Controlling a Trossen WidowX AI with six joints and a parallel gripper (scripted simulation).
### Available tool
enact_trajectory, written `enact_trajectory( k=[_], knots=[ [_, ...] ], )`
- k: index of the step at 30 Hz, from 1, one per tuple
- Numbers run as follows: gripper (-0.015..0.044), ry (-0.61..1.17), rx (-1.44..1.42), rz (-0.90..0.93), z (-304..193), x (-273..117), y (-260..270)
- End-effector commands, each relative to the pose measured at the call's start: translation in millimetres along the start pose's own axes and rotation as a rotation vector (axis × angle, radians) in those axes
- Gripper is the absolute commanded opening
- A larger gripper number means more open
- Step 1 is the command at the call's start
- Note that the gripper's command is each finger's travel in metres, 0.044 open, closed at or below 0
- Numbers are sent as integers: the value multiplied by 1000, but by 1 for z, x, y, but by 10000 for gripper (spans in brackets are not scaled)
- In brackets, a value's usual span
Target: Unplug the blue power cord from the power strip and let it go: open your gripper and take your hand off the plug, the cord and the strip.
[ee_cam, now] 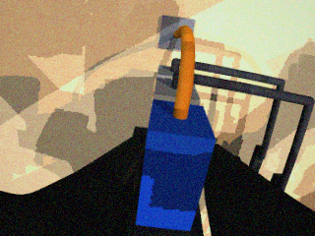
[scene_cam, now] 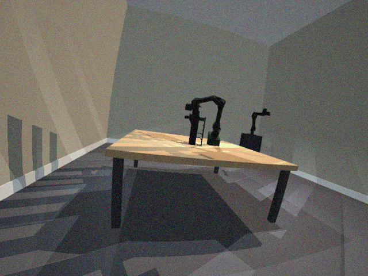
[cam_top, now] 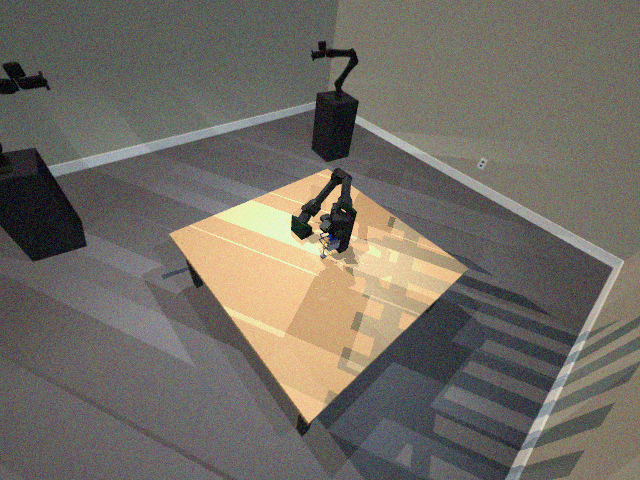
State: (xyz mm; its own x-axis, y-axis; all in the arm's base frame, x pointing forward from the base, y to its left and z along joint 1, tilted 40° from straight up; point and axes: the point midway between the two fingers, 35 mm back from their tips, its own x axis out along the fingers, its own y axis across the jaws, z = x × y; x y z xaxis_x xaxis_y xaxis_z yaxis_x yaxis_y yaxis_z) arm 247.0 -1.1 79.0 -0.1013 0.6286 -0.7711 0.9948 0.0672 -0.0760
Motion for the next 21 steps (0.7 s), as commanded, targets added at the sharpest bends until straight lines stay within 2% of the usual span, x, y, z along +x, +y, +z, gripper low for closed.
enact_trajectory(
  k=[1,6,21],
  knots=[
    [28,0,-1,1,0,0,0],
    [0,0,-1,1,0,0,0],
    [0,-3,1,1,22,-1,2]
  ],
)
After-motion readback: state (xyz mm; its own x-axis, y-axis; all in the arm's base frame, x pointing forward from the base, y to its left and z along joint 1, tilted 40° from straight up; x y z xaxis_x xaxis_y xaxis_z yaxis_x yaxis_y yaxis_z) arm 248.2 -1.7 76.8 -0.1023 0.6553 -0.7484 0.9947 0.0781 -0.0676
